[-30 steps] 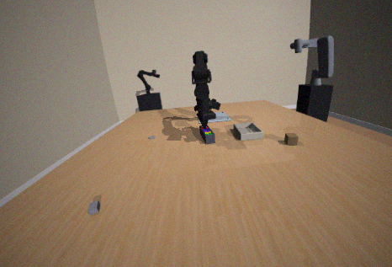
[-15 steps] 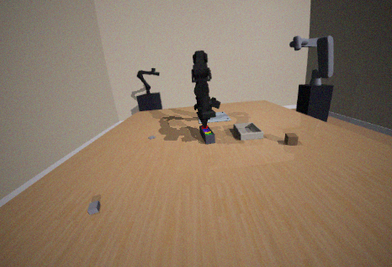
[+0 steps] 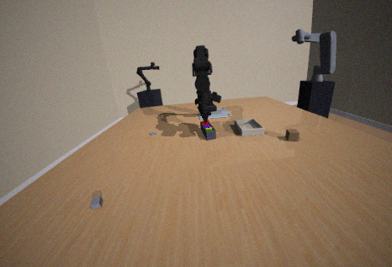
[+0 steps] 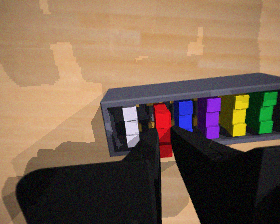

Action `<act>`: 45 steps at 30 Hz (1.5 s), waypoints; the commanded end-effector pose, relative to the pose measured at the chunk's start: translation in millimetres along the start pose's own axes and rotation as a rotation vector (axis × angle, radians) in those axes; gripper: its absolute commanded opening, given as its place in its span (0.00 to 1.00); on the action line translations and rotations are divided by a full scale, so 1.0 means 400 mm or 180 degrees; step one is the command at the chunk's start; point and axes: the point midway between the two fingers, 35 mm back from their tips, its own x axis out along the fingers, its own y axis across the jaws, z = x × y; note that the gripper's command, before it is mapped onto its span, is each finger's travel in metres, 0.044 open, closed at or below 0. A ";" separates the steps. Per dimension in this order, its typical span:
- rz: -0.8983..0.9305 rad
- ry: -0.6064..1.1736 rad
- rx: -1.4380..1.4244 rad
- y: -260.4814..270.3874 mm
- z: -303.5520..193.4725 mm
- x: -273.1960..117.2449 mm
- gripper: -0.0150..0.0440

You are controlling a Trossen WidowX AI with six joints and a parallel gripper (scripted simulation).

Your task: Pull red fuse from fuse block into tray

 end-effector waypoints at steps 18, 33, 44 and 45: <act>0.0007 -0.0010 -0.0012 0.001 0.001 -0.026 0.25; 0.0007 -0.0012 -0.0015 0.002 0.002 -0.045 0.25; 0.0007 -0.0013 -0.0017 0.002 0.002 -0.064 0.25; 0.0007 -0.0013 -0.0017 0.002 0.002 -0.068 0.25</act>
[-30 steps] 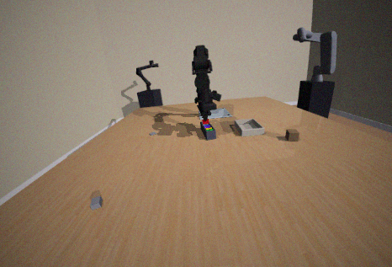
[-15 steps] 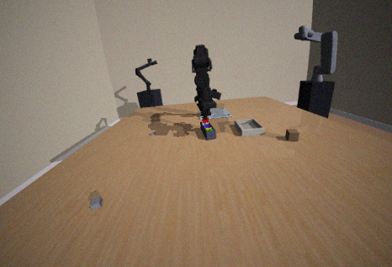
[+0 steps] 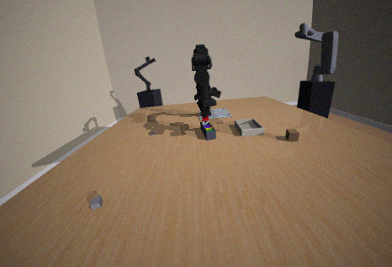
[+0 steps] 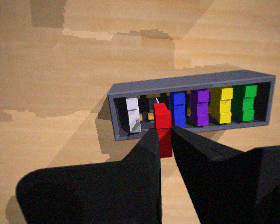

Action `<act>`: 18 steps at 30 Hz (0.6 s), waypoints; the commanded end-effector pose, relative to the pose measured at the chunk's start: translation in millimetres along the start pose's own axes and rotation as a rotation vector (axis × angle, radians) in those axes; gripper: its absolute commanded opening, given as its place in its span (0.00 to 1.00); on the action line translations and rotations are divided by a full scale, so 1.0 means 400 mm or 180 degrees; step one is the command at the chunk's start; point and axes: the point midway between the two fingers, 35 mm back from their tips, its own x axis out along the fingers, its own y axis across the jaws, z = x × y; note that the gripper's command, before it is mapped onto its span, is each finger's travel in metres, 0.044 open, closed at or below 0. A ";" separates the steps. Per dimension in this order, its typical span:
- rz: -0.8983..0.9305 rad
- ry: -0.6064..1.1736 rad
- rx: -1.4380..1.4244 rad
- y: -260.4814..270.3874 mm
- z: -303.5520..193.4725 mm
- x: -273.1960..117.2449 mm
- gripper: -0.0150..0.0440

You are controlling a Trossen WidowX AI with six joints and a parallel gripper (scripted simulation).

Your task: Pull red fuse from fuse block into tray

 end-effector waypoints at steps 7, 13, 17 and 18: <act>0.0000 -0.0012 -0.0017 0.000 0.002 -0.039 0.25; 0.0000 -0.0012 -0.0017 -0.001 0.003 -0.053 0.25; -0.0004 -0.0017 -0.0017 -0.025 0.037 -0.056 0.25; -0.0004 -0.0018 -0.0017 -0.032 0.048 -0.057 0.25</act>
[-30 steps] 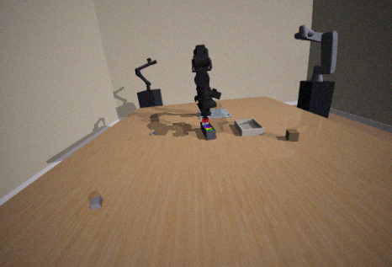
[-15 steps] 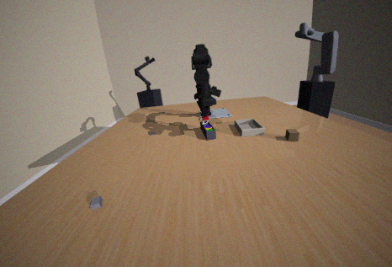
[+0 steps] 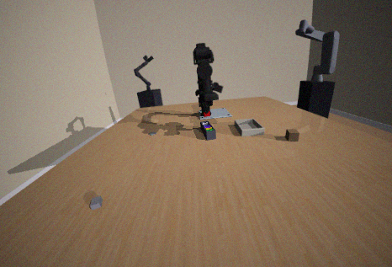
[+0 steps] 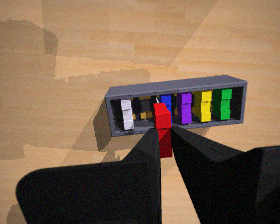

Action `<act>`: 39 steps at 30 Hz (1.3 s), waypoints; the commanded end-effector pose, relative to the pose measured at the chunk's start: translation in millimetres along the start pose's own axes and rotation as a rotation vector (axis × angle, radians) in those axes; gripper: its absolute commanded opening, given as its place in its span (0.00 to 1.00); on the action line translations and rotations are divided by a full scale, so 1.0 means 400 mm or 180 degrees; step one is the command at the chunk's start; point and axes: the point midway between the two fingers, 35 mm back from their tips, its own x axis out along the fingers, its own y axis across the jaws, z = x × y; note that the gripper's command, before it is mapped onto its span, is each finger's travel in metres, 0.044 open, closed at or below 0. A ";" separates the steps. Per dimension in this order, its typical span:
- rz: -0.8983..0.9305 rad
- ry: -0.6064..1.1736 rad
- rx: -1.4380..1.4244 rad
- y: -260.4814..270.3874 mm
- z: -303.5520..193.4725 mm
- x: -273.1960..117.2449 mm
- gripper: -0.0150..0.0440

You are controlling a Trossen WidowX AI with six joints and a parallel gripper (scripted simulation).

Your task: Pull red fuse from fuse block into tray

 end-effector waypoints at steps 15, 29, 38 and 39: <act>0.0009 -0.0042 -0.0003 -0.100 0.214 -0.006 0.25; 0.0007 -0.0067 -0.0003 -0.128 0.417 -0.006 0.25; 0.0007 -0.0073 -0.0003 -0.126 0.470 -0.003 0.25; 0.0007 -0.0073 -0.0003 -0.126 0.470 0.000 0.25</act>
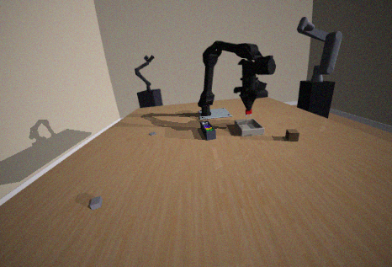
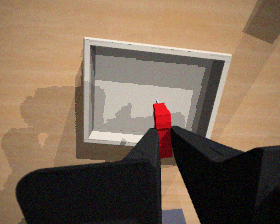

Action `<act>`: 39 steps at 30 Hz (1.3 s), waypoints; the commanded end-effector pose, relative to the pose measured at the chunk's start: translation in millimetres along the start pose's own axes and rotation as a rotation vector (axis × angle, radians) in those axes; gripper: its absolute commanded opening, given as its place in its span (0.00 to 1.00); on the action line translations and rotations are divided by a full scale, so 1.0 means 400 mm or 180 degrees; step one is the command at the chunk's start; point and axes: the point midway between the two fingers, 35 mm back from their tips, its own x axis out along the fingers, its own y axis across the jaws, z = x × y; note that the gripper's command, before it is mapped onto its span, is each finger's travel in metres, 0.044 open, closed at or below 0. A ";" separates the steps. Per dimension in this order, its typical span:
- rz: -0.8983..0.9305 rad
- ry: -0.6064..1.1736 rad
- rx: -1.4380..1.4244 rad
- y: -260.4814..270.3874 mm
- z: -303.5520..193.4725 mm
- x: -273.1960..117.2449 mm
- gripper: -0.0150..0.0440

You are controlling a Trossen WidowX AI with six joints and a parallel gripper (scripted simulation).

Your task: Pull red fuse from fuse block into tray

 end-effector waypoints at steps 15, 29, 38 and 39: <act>0.0020 0.0001 0.0031 -0.001 0.005 0.068 0.25; 0.0009 0.0004 0.0011 -0.001 0.004 0.093 0.39; 0.0009 0.0004 0.0011 -0.001 0.004 0.093 0.79; 0.0010 0.0003 0.0012 -0.001 0.004 0.088 0.81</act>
